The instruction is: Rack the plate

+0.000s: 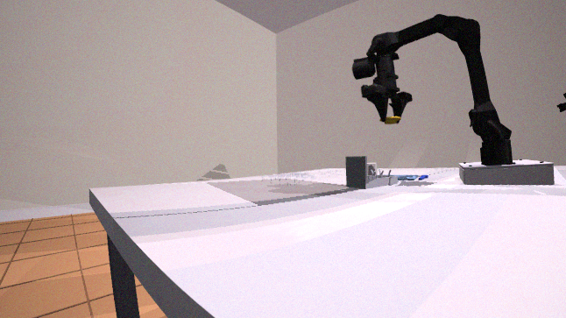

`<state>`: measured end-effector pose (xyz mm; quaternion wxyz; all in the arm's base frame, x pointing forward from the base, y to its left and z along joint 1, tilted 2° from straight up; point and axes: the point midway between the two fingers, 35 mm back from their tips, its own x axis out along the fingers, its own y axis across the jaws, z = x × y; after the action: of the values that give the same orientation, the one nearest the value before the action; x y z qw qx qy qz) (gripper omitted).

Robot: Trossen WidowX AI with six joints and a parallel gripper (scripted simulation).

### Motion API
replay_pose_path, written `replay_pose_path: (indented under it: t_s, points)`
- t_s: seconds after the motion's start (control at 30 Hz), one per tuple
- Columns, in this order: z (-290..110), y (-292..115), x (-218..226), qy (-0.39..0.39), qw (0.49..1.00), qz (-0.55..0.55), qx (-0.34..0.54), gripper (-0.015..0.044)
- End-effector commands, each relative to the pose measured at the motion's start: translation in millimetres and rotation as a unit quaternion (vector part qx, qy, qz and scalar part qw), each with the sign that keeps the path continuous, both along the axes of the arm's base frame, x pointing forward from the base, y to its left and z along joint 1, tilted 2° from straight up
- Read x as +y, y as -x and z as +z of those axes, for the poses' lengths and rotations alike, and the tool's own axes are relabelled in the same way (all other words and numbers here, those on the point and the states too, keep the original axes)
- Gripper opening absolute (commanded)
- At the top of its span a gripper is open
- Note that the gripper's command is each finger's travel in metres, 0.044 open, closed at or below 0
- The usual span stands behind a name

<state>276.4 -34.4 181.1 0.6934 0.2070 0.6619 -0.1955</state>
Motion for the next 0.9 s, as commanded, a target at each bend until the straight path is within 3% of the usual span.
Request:
replay_pose_path:
  t_s: [0.0, 0.27, 0.87]
  points:
    - [-4, 4, -2, 0.021, 1.000, 0.006, 0.006, 0.0000]
    - [-35, -19, -2, -0.008, 0.999, 0.043, -0.021, 0.0000]
    - [-102, -81, 2, -0.128, 0.966, 0.142, -0.176, 0.0000]
